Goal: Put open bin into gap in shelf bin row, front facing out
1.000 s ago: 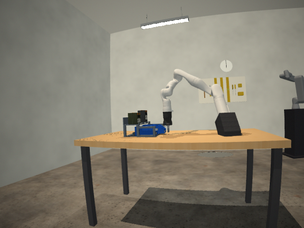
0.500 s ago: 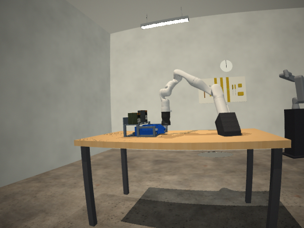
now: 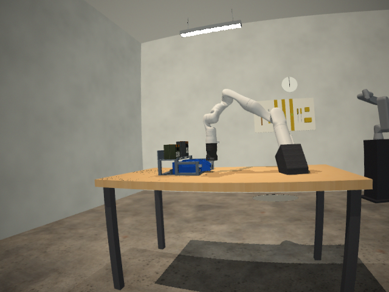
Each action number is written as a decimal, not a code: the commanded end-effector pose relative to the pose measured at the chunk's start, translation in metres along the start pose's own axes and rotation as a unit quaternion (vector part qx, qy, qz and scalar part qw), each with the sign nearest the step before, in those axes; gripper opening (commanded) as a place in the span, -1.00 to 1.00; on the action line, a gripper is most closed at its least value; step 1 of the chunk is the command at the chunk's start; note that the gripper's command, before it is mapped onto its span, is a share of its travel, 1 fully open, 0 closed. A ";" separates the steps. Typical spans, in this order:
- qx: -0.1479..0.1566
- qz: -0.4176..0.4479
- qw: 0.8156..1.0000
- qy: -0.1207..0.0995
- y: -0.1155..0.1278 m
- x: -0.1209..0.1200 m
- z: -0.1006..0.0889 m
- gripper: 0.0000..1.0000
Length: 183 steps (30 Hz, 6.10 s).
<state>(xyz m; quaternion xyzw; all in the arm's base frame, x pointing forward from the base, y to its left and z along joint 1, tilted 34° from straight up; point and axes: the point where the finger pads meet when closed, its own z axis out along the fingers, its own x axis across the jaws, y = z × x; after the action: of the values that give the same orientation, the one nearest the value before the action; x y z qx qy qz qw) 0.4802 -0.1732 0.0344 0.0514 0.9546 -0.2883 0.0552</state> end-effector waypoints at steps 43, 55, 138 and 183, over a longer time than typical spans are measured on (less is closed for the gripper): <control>0.006 -0.004 1.000 0.007 -0.003 0.003 -0.001 -1.00; 0.005 -0.004 1.000 0.007 -0.003 0.003 -0.001 -1.00; 0.005 -0.003 1.000 0.005 -0.003 -0.030 -0.001 -1.00; 0.005 -0.003 1.000 0.006 -0.003 -0.054 -0.001 -1.00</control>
<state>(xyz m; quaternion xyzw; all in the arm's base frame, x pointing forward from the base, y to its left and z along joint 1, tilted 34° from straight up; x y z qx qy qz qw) 0.5323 -0.1779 0.0436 0.0507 0.9538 -0.2918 0.0508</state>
